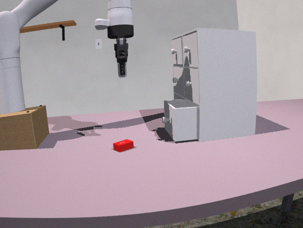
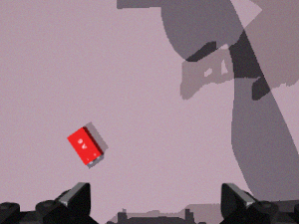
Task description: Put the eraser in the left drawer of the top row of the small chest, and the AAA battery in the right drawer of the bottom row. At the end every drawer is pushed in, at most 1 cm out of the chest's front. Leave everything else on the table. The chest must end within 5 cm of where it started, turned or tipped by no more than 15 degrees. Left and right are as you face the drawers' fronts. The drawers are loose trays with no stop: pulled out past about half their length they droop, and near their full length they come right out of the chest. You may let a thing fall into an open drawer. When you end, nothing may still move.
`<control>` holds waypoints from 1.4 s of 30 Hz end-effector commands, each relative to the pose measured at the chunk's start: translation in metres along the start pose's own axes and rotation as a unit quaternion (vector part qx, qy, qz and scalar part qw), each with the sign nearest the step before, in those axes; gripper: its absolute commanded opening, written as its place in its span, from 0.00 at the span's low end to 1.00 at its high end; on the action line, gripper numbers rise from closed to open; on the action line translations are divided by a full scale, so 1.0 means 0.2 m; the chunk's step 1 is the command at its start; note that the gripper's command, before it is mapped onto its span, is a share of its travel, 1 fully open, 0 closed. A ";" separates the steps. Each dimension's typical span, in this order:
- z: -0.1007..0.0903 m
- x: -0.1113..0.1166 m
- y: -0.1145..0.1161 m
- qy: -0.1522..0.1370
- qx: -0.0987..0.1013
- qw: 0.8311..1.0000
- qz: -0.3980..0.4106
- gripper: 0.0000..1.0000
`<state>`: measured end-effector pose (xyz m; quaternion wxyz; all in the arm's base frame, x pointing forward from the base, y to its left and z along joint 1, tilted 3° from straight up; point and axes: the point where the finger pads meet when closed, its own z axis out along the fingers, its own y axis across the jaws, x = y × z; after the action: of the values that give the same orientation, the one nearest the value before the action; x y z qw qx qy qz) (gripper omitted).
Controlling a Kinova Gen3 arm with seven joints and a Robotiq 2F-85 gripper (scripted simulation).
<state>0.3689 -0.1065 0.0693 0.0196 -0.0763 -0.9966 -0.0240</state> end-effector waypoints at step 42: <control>-0.26 0.48 -0.12 -0.001 0.000 1.000 0.000 1.00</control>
<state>0.2716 -0.1201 0.1235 0.0214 -0.0792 -0.9964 -0.0226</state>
